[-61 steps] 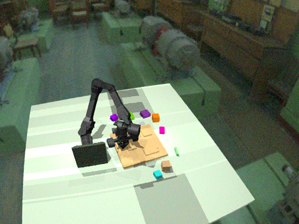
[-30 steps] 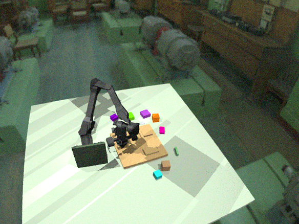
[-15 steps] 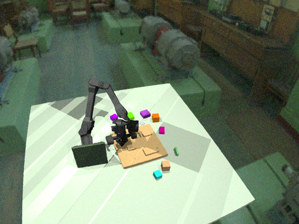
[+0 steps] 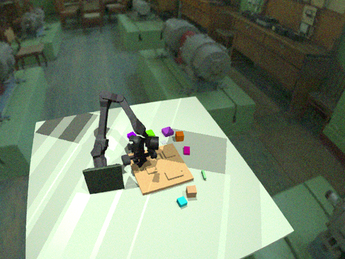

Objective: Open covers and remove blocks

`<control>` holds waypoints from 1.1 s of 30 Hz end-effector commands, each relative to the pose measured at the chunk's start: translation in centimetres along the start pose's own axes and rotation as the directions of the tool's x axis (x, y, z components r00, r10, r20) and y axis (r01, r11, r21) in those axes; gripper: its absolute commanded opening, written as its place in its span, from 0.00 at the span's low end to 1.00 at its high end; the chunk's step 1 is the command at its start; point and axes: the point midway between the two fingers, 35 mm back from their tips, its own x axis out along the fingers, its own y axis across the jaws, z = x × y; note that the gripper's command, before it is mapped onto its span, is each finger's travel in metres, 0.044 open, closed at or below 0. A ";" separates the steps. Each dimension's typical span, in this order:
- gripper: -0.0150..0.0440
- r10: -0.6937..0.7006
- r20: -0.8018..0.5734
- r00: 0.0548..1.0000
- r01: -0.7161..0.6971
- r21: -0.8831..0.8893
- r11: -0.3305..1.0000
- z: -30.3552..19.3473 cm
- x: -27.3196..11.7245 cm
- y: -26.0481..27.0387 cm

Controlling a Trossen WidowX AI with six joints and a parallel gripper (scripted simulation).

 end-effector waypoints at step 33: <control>0.25 -0.002 0.015 1.000 0.002 0.001 1.000 3.8 0.1 0.3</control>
